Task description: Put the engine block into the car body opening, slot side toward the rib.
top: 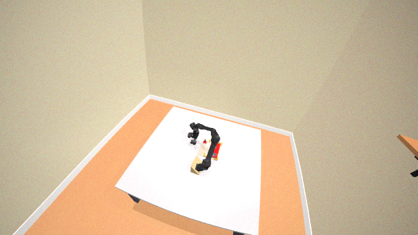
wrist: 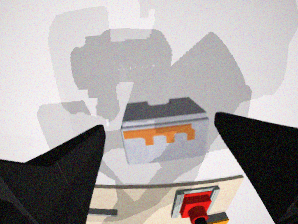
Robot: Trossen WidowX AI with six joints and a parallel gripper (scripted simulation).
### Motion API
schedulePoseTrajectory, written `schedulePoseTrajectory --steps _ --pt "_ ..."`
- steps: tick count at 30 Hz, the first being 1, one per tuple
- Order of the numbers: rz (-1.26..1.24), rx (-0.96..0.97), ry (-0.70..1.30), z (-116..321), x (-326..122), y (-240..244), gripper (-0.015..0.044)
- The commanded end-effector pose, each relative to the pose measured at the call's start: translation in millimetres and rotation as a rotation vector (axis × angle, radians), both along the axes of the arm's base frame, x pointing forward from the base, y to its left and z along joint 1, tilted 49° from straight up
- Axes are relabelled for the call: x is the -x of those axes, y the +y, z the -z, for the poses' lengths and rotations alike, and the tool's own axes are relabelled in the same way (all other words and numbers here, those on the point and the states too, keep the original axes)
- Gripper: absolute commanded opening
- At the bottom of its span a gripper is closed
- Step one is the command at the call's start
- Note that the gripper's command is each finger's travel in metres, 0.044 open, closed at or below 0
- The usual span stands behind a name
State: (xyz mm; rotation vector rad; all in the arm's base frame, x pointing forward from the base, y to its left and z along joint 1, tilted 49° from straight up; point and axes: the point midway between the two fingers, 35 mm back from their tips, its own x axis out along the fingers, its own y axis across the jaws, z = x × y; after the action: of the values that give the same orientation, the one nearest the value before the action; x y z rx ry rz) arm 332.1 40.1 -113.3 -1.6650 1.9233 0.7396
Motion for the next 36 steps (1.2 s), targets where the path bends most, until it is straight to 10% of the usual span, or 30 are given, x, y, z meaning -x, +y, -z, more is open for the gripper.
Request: schedulePoseTrajectory --steps 1,20,36 --pt "-0.008 0.001 0.004 1 0 0 0.0335" --pt "-0.009 -0.001 0.004 -7 -3 10 0.0" --pt "-0.01 -0.005 0.004 -41 -10 46 0.0"
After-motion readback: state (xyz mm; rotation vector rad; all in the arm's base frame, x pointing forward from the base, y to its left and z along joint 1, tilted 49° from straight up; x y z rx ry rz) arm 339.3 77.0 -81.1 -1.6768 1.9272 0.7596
